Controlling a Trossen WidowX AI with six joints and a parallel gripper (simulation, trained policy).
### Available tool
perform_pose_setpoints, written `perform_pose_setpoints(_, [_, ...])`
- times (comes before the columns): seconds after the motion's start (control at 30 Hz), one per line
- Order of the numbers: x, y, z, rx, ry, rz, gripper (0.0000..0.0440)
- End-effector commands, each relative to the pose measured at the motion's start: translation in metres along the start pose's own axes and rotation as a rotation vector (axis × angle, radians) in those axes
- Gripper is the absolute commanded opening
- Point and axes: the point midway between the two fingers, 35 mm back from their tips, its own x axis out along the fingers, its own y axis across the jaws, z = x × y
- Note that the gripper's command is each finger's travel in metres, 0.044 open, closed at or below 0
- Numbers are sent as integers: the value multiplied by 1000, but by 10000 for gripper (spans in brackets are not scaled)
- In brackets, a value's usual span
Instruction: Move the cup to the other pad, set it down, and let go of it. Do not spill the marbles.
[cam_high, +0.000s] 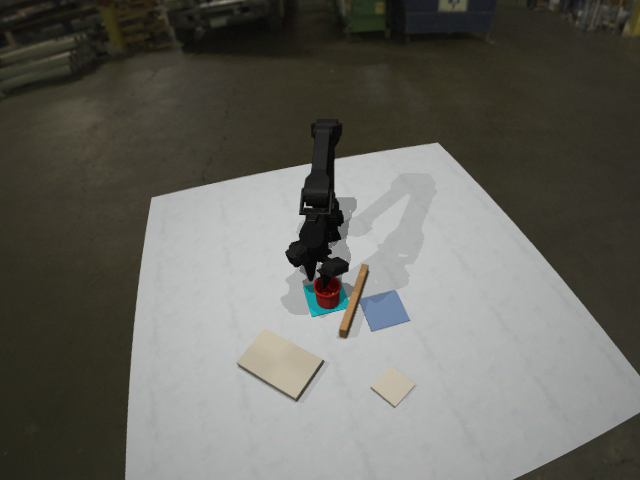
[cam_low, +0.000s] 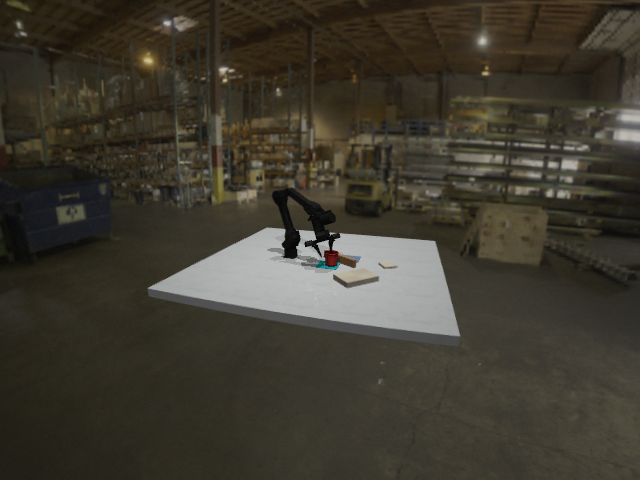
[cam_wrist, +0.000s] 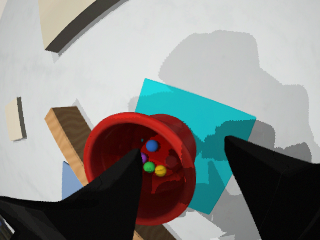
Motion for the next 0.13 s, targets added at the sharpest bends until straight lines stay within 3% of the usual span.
perform_pose_setpoints(0.0, [-8,-1,1,1,-14,23,277])
perform_pose_setpoints(0.1, [-15,-1,4,2,-29,37,288])
